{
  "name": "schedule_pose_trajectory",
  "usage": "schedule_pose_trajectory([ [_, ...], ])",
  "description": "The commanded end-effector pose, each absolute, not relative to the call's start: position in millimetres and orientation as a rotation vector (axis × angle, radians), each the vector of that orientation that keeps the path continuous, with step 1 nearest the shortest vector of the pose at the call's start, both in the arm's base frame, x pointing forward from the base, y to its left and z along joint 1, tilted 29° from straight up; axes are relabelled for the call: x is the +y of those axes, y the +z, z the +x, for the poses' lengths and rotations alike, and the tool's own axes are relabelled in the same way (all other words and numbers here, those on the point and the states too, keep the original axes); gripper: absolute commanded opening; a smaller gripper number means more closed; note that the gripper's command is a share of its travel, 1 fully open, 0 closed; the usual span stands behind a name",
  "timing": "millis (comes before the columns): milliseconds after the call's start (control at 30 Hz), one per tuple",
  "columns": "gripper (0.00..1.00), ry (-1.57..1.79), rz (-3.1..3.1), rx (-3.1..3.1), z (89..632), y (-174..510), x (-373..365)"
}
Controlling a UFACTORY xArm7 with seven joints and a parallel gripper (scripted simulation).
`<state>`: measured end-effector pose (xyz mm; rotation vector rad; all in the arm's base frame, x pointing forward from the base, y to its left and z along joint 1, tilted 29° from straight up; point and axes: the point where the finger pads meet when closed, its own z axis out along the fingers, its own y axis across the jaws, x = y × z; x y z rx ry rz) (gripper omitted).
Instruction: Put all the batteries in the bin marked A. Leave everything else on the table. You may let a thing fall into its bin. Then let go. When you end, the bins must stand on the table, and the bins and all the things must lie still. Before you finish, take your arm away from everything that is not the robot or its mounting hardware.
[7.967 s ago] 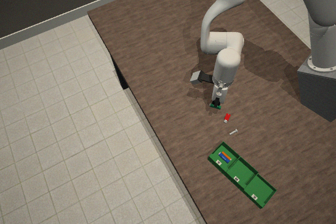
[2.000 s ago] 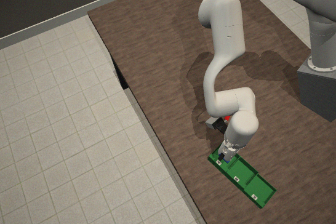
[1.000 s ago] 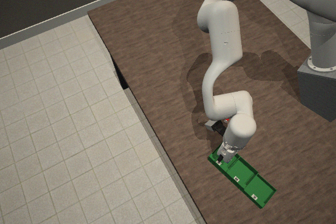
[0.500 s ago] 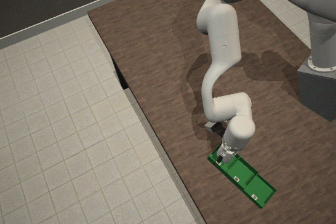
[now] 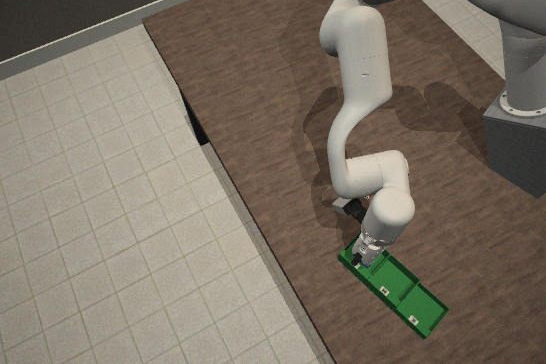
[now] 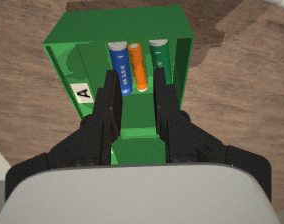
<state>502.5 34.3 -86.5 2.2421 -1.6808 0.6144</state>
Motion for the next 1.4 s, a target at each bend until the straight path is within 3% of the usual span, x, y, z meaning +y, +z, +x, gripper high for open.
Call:
schedule_pose_trajectory([
  [0,0.28,0.617,2.246,-1.681,504,-85,36],
  [1200,0.28,0.617,2.246,-1.681,498,-55,52],
  [1233,1.00,0.617,2.246,-1.681,497,-51,54],
  [1367,1.00,0.618,2.246,-1.681,494,-38,61],
])
